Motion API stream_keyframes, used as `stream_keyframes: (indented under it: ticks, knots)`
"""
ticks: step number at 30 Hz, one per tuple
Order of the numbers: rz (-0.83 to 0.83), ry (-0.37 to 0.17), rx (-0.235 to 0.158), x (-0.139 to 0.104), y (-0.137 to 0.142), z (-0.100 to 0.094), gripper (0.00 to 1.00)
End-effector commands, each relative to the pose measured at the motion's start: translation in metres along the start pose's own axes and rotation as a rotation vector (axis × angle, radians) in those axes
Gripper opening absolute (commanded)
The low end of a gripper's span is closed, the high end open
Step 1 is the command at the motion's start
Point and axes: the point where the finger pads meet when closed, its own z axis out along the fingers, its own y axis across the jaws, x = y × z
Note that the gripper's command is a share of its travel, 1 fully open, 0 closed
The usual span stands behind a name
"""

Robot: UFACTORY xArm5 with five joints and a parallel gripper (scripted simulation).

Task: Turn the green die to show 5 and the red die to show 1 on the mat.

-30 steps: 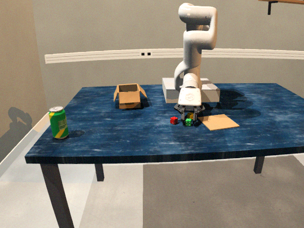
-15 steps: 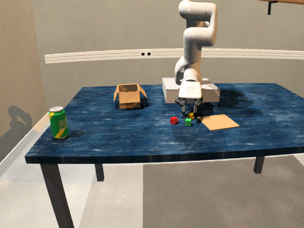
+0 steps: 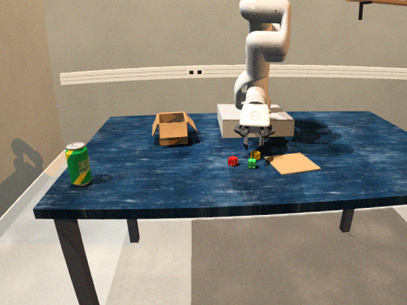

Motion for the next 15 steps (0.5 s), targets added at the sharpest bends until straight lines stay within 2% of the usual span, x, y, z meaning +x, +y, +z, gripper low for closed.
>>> stream_keyframes:
  ticks: [1, 10, 15]
  knots:
    - [0.000, -0.001, 0.001, -0.016, 0.000, -0.011, 0.42]
    - [0.000, -0.001, 0.002, -0.036, 0.000, -0.025, 0.42]
    - [0.000, -0.001, 0.002, -0.039, 0.000, -0.027, 0.42]
